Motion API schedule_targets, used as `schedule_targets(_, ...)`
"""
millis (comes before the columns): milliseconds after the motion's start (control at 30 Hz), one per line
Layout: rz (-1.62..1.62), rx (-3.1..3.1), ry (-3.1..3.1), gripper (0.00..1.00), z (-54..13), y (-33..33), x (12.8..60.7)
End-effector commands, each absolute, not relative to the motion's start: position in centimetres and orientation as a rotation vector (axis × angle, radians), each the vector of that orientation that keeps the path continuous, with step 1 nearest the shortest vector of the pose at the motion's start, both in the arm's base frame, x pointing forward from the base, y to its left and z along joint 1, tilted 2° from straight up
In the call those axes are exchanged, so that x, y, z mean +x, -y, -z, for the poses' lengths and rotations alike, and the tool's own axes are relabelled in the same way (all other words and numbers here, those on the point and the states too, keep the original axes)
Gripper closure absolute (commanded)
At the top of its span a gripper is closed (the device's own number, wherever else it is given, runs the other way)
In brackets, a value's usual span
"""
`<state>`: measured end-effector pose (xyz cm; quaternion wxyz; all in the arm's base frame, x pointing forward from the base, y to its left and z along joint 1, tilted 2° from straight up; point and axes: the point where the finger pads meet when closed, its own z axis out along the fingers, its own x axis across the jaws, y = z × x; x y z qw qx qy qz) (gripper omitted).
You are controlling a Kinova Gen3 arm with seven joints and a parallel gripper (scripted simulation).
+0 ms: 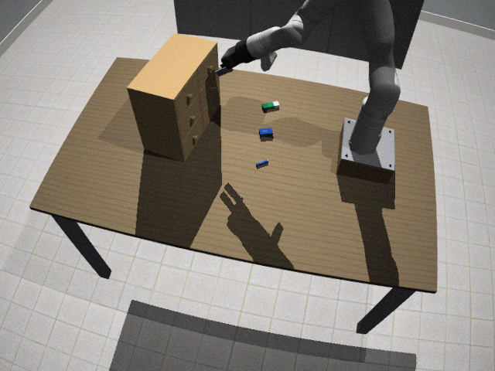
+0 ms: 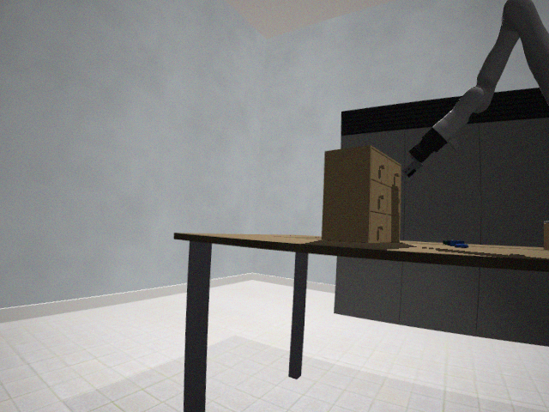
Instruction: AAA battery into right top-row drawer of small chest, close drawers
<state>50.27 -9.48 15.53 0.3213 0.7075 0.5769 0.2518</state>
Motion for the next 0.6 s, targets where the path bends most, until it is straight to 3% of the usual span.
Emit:
schedule_targets(0, -0.665, 1.858, -1.514, 0.33, -15.49, 9.32, 50.26)
schedule_targets(567, -0.666, 1.857, -1.513, 0.33, -15.44, 9.26, 50.2)
